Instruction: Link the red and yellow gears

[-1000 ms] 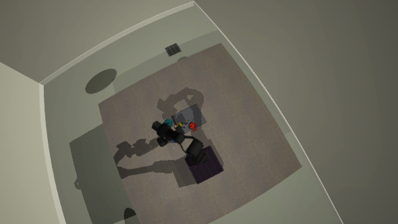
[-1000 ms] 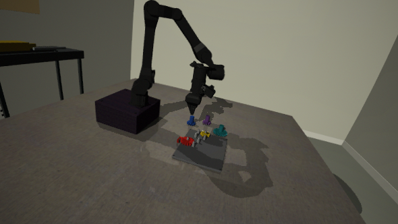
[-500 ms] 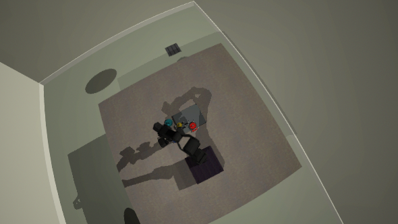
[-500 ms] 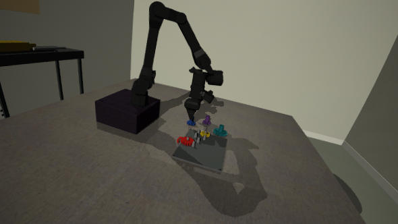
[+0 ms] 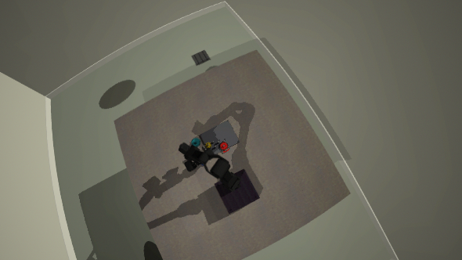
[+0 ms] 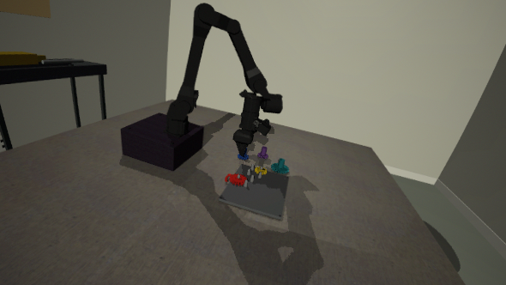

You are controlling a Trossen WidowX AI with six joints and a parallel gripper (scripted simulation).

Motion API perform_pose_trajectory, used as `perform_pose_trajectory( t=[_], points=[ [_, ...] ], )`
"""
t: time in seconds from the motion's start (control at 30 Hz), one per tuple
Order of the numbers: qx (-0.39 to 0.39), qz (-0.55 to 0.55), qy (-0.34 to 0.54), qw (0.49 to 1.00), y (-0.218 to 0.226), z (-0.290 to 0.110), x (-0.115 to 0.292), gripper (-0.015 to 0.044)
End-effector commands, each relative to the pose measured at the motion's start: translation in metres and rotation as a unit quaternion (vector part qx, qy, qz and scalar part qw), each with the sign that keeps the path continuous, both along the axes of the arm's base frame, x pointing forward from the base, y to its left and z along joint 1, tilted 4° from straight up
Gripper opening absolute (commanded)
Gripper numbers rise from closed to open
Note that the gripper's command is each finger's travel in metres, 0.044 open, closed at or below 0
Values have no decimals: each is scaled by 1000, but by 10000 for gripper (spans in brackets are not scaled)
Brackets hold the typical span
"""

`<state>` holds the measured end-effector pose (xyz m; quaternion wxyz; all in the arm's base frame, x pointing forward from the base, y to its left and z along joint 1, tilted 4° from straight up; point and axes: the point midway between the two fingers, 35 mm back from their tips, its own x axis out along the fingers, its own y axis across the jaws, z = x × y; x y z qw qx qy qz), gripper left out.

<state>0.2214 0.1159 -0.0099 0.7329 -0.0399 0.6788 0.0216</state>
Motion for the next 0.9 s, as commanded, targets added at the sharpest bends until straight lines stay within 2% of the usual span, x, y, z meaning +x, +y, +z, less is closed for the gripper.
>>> perform_pose_trajectory(
  t=[0.0, 0.33, 0.57, 0.6, 0.87],
  points=[
    [-1, -1, -1, 1000, 0, -1, 0, 335],
    [-1, -1, -1, 1000, 0, -1, 0, 73],
    [-1, -1, -1, 1000, 0, -1, 0, 26],
    [-1, -1, -1, 1000, 0, -1, 0, 0],
    [7, 16, -16, 1000, 4, 17, 9, 0]
  ],
)
